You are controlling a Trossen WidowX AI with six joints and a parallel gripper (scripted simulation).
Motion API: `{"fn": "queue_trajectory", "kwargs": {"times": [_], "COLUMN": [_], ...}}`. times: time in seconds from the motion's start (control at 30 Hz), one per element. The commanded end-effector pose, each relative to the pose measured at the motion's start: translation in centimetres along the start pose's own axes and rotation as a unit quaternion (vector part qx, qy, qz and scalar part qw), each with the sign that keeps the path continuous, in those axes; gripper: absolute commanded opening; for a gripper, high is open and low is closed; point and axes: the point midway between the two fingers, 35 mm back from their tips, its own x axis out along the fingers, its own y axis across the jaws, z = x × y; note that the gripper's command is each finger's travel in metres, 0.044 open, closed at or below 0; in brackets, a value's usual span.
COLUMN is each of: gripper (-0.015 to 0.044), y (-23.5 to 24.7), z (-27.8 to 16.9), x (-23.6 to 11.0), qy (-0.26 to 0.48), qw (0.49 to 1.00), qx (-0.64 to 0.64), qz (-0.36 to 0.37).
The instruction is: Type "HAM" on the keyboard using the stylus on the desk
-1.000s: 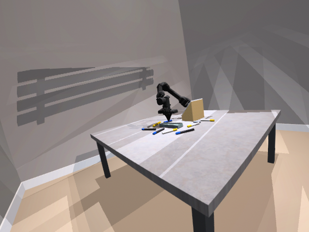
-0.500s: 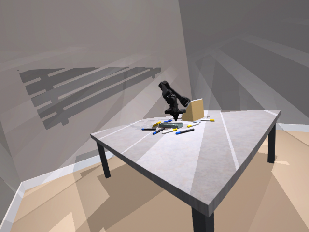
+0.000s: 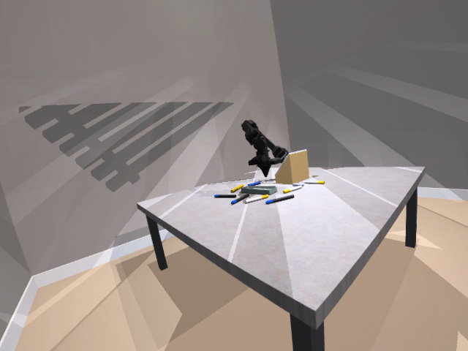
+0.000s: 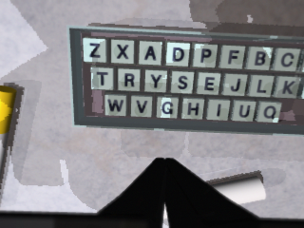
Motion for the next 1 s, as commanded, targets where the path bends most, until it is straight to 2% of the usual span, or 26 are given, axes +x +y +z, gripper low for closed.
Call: {"fn": "queue_trajectory", "kwargs": {"times": [0.0,0.23,0.37,0.5,0.83,0.97], "gripper": [0.0000,0.0000,0.0105,0.0000,0.0000,0.0105], "y": [-0.1,-0.1,-0.1,-0.1,-0.1,-1.2], "z": [0.1,0.2,0.2,0.2,0.2,0.1], "x": [-2.0,-1.5,-1.5,-1.5,-1.5,-1.2], "qy": [-0.004,-0.006,-0.006,-0.006,-0.006,0.007], "qw": [1.000,1.000,1.000,1.000,1.000,1.000], "qx": [0.007,0.005,0.004,0.004,0.004,0.012], "qz": [0.005,0.003,0.002,0.002,0.002,0.003]}}
